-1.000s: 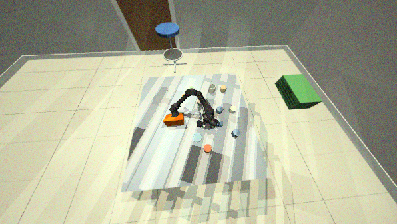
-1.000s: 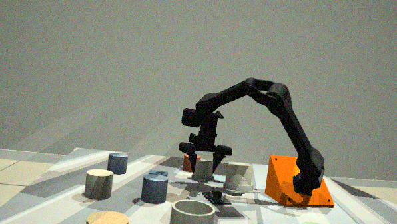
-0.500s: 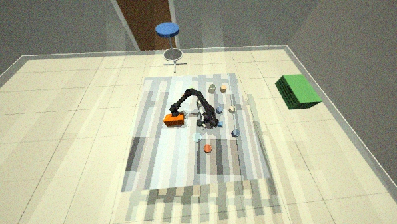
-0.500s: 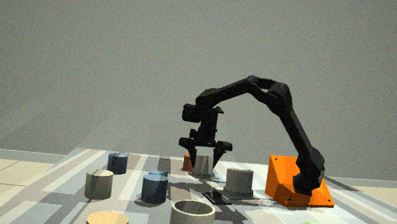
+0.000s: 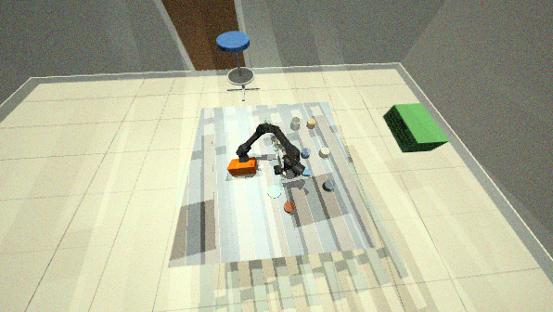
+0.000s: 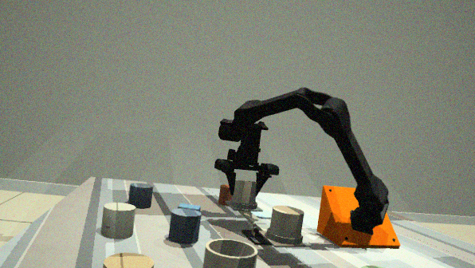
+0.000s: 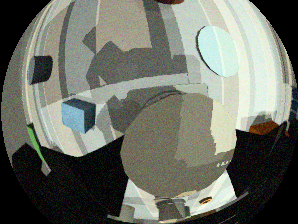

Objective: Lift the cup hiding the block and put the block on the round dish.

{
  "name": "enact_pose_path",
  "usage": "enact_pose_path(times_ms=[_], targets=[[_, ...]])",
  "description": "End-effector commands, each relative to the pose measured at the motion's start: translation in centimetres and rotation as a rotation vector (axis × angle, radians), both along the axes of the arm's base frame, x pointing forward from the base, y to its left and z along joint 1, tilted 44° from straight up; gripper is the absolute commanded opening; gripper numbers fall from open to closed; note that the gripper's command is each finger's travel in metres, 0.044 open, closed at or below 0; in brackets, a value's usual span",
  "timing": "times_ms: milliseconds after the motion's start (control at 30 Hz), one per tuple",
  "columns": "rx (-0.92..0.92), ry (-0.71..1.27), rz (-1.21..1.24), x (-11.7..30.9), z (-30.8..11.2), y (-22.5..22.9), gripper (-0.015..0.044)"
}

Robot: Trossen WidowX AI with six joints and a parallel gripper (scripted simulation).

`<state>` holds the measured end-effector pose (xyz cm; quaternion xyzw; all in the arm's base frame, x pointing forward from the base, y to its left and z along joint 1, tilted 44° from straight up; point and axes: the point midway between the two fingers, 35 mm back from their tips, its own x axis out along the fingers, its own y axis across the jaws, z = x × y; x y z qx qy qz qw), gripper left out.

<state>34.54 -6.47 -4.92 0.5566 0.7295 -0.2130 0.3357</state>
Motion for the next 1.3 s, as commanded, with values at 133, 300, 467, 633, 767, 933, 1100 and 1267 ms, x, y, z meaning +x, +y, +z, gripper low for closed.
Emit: enact_pose_path(times_ms=[133,300,467,633,767,933,1100,1267], targets=[[-0.015,-0.023,-0.005,0.7,0.8,-1.2,0.0000],[-0.017,-0.023,-0.008,0.8,1.2,-1.6,0.0000],[-0.018,-0.023,-0.011,0.9,1.7,-2.1,0.0000],[-0.019,-0.023,-0.013,1.0,2.2,-2.5,0.0000],[-0.020,-0.022,-0.016,1.0,2.6,-2.9,0.0000],[-0.021,-0.022,-0.019,1.1,3.1,-3.3,0.0000],[-0.022,-0.022,-0.021,1.2,3.6,-3.7,0.0000],[-0.023,-0.022,-0.024,1.2,4.1,-4.1,0.0000]])
